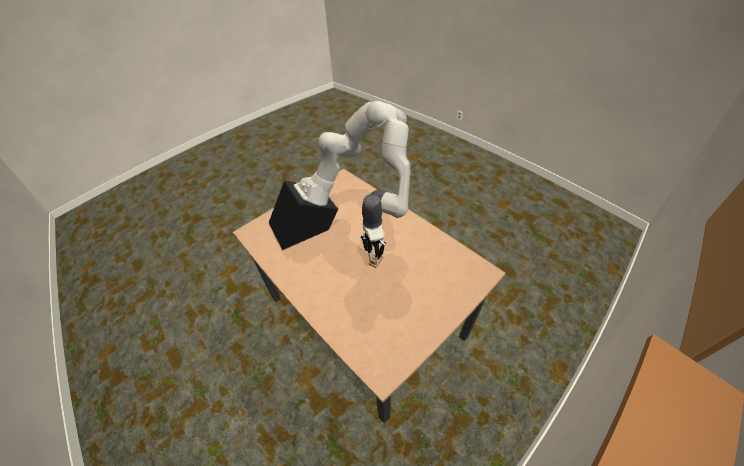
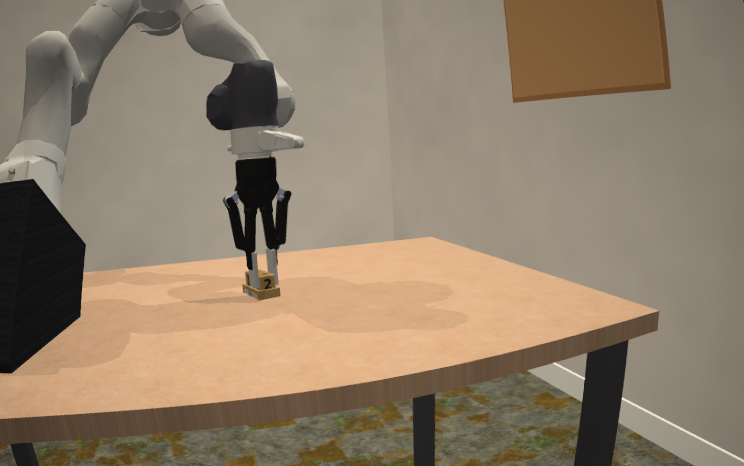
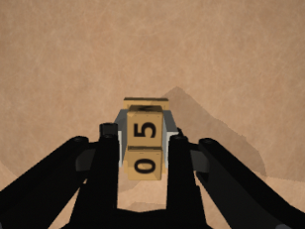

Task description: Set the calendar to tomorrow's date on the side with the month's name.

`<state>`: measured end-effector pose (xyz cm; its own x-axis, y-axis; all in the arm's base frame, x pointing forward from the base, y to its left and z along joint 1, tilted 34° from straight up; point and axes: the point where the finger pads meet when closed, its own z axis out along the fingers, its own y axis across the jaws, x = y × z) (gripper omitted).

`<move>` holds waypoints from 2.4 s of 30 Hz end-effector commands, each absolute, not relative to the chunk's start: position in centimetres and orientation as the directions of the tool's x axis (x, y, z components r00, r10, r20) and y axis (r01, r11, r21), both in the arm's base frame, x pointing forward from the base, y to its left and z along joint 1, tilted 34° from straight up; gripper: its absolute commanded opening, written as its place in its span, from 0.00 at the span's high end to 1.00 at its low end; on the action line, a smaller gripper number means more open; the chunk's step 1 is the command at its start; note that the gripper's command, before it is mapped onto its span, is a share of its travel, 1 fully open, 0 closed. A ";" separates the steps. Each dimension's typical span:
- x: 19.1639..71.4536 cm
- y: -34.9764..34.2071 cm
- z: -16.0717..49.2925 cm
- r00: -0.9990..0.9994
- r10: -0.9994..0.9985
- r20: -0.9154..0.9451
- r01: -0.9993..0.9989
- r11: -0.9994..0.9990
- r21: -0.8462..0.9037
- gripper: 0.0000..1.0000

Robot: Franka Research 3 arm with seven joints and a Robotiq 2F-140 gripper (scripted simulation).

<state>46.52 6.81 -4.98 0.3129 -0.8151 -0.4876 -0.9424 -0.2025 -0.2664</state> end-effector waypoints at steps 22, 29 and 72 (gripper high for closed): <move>46.6 6.7 -4.7 0.315 -0.815 -0.486 -0.941 -0.203 -0.269 0.83; 46.3 5.4 -2.8 0.315 -0.815 -0.486 -0.941 -0.203 -0.269 0.83; 46.9 -2.9 0.4 0.663 -0.668 -0.337 -0.739 -0.512 -0.438 0.83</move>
<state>46.83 -2.58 0.68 0.5374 -0.7443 -0.3964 -0.8356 -0.4068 -0.3692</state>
